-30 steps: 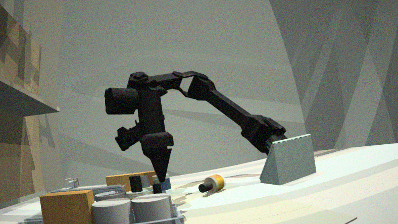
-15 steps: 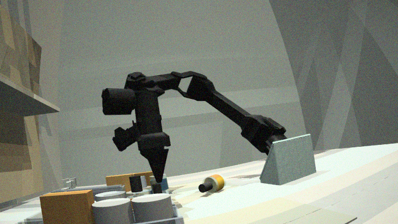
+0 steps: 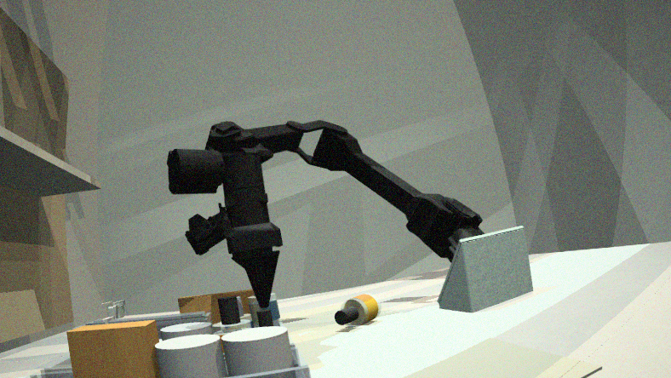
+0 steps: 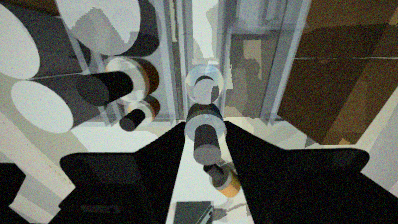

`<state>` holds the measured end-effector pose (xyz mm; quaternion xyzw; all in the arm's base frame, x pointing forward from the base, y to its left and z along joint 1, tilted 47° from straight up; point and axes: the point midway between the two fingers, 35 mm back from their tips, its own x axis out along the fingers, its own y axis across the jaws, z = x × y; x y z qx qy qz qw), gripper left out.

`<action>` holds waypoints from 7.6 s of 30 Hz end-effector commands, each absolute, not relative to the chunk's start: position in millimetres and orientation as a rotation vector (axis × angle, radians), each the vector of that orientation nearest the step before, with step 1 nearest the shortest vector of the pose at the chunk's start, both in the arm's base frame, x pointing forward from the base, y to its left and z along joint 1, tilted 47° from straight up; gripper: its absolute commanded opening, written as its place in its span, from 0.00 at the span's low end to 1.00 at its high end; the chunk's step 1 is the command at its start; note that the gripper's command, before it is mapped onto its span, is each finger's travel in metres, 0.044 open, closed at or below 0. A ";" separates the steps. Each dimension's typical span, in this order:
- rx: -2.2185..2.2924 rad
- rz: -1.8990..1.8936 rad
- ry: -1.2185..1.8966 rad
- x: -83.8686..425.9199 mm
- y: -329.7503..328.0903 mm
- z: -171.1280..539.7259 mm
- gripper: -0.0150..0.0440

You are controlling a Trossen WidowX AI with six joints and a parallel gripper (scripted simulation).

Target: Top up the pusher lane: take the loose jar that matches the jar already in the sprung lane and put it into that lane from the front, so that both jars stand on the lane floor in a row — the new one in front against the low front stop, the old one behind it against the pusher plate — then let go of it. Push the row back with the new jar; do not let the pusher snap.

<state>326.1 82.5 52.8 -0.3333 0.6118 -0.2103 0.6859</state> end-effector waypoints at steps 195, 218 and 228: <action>-0.747 -0.475 1.345 329.8 64.1 35.6 0.25; -0.747 -0.474 1.345 327.0 77.8 48.9 0.73; -0.746 -0.473 1.346 312.3 76.8 49.0 0.73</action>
